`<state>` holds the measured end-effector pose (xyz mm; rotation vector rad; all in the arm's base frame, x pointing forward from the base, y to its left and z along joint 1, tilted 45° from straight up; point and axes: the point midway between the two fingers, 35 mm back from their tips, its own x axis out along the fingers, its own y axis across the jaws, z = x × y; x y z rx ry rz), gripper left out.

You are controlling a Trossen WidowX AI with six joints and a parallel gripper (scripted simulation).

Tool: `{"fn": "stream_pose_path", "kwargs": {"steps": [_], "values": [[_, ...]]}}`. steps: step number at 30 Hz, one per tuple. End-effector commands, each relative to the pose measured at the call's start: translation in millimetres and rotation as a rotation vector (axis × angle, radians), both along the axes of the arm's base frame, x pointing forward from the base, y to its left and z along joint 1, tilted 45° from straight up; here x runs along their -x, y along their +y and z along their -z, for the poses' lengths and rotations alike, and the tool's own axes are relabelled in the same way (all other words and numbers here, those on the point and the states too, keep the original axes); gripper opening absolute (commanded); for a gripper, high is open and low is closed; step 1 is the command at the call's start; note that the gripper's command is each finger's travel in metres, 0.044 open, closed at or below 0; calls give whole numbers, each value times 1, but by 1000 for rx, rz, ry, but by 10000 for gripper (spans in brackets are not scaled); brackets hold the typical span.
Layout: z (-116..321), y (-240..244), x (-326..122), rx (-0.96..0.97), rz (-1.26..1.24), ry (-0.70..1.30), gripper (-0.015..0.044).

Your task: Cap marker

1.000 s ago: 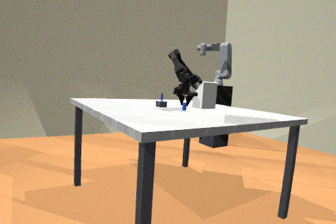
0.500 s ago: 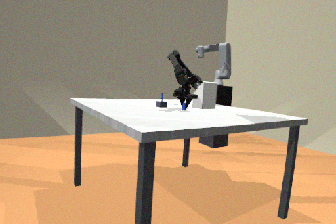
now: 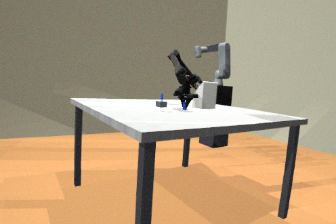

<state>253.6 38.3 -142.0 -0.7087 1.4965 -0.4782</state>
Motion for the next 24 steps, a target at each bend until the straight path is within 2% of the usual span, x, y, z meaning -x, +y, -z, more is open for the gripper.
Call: {"fn": "stream_pose_path", "kwargs": {"steps": [1,24], "values": [[-8,9,-3,-12,0,-11,0],[-46,37,-3,7,6,-7,0]]}}
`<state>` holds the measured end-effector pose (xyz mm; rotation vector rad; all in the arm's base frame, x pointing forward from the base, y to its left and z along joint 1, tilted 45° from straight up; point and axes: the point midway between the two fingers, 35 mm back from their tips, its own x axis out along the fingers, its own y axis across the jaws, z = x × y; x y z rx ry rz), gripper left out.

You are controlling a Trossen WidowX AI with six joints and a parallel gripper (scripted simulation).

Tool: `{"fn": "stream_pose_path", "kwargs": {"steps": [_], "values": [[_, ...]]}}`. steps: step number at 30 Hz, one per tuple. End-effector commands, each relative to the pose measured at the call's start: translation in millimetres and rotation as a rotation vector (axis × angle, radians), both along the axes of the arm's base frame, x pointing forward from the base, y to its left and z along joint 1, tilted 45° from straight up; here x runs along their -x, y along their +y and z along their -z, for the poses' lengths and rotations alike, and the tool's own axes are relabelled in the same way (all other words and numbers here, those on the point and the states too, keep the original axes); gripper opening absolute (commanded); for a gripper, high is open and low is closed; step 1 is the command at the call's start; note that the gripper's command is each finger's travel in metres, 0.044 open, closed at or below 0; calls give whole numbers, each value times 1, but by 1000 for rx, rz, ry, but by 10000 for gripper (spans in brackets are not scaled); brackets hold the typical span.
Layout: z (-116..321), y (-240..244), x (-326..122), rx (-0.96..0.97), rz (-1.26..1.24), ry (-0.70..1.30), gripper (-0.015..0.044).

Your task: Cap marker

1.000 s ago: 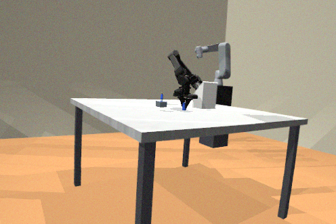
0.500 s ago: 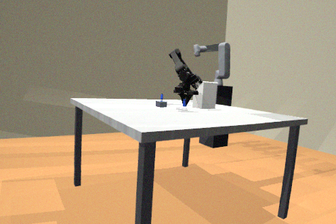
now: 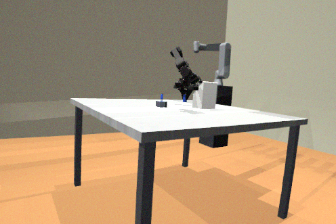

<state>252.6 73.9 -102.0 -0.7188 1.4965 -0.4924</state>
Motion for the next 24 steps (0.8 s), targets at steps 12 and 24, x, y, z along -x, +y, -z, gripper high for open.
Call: {"fn": "stream_pose_path", "kwargs": {"steps": [12,24], "values": [[-50,-15,-33,-16,0,-6,0],[-100,-40,-54,-16,-1,-8,0]]}}
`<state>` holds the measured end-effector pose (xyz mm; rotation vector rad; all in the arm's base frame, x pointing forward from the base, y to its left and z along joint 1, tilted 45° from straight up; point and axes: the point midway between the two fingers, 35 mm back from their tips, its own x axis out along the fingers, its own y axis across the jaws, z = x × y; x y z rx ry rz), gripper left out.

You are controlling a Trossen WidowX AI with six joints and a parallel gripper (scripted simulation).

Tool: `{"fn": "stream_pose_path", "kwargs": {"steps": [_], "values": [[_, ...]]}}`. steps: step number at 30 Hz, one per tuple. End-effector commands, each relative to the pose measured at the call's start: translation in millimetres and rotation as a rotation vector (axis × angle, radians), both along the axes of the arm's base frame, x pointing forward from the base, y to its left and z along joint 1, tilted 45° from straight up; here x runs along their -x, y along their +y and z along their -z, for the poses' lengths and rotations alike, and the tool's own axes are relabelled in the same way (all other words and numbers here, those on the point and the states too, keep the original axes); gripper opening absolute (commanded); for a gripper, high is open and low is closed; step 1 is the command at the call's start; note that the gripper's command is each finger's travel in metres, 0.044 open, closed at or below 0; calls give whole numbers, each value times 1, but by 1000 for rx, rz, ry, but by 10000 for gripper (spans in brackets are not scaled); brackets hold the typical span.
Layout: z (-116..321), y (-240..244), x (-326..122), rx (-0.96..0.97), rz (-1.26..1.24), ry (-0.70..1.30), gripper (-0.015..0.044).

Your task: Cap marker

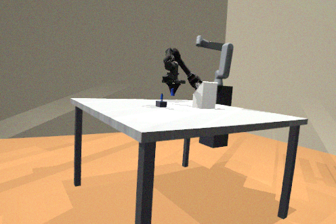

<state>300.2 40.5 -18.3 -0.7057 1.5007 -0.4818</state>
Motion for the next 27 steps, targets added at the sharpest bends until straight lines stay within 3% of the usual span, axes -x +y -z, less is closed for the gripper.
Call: {"fn": "stream_pose_path", "kwargs": {"steps": [1,18,27], "values": [[-20,-9,-8,0,-3,-9,0],[-94,-55,-19,17,1,-10,0],[-93,-61,-19,19,2,-10,0]]}}
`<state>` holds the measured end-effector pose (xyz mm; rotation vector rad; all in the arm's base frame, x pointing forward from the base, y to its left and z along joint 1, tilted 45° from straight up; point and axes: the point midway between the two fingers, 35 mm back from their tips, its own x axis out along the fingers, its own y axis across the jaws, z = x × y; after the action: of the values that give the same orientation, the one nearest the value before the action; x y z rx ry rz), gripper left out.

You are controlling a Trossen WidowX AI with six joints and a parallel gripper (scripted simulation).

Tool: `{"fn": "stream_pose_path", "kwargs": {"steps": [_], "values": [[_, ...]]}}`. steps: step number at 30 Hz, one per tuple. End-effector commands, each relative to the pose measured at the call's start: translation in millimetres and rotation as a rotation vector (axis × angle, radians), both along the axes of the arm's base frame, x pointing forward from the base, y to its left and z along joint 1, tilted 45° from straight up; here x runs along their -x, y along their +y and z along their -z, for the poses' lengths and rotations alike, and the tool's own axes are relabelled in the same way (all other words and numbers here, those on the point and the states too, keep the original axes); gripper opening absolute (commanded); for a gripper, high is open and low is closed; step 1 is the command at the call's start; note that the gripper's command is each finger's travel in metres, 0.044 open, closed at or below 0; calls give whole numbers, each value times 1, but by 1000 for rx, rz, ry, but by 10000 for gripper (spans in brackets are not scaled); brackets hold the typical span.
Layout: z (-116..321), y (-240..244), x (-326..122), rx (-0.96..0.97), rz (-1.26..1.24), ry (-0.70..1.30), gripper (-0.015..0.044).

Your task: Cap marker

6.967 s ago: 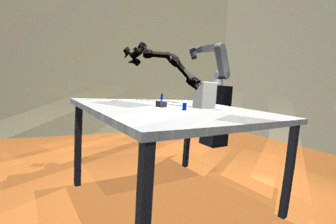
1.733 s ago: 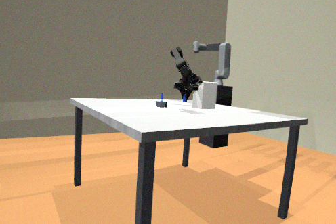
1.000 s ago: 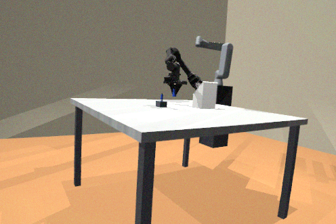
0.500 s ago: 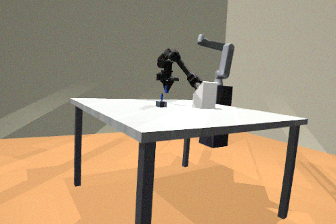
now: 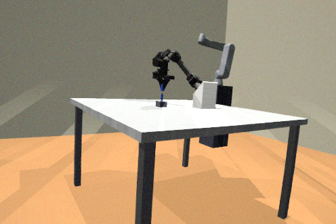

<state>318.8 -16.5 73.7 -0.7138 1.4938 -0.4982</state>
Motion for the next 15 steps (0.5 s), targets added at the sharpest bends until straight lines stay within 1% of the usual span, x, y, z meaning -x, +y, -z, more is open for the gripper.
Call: {"fn": "stream_pose_path", "kwargs": {"steps": [1,15], "values": [[0,-4,0,3,-2,-4,0],[12,-16,-2,2,-2,-4,0]]}}
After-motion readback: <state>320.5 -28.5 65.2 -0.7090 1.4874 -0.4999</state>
